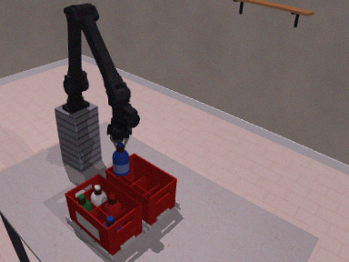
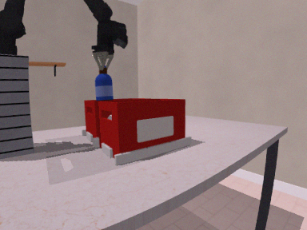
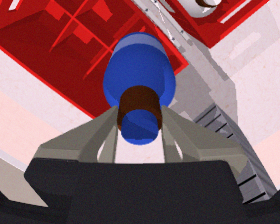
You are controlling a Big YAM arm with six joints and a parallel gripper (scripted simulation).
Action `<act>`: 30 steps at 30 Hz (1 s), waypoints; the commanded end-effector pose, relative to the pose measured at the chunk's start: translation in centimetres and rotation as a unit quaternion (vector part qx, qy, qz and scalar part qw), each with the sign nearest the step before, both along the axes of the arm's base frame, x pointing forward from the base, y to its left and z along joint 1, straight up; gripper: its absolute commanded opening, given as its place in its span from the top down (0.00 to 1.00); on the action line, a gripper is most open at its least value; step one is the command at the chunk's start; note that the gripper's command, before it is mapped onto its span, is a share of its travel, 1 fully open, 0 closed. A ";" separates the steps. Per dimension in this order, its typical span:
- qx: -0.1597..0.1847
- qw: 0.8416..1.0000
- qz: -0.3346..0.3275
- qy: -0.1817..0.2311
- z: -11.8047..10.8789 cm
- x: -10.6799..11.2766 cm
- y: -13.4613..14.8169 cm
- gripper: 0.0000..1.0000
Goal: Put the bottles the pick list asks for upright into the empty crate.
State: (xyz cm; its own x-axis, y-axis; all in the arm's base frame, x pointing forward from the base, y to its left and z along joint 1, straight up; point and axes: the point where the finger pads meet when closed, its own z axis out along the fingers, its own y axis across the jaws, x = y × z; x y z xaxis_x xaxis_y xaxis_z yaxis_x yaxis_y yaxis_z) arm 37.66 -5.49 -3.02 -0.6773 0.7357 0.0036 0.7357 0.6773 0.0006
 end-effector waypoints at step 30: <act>-0.004 1.000 -0.004 -0.027 -1.5 1.4 0.0 1.00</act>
